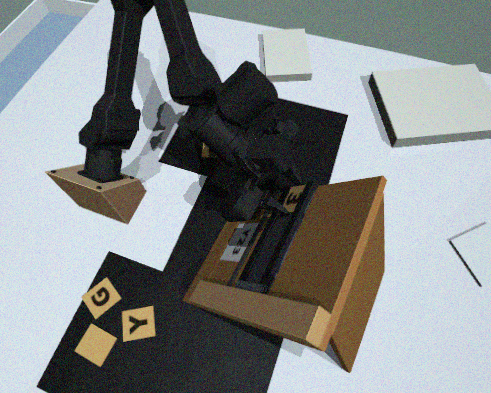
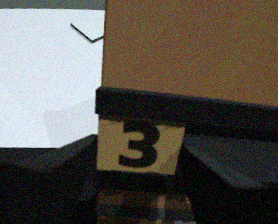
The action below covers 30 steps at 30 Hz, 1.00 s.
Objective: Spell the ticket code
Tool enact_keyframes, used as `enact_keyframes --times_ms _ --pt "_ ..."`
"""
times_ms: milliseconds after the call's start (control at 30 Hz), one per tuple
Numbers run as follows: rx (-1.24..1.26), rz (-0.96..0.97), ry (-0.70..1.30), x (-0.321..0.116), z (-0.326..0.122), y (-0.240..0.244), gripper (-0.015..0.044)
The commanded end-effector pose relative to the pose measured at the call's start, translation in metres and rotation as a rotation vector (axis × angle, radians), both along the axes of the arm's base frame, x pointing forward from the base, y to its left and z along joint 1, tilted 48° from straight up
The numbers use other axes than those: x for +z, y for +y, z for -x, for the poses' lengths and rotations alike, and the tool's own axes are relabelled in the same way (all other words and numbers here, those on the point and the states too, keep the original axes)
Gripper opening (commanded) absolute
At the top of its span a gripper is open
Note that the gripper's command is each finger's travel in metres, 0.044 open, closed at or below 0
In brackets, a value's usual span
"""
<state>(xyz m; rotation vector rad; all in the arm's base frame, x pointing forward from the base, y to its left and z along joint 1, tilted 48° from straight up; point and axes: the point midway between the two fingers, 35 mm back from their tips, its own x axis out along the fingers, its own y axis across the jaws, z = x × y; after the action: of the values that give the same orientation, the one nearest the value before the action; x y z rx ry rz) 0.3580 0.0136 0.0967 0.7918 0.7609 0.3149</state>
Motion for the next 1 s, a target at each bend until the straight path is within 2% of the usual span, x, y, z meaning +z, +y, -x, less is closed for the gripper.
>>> enact_keyframes --times_ms 0,967 --pt "0.001 0.001 -0.004 -0.002 0.0 -0.003 0.0" --pt "0.001 0.002 -0.004 -0.018 0.0 -0.019 0.0"
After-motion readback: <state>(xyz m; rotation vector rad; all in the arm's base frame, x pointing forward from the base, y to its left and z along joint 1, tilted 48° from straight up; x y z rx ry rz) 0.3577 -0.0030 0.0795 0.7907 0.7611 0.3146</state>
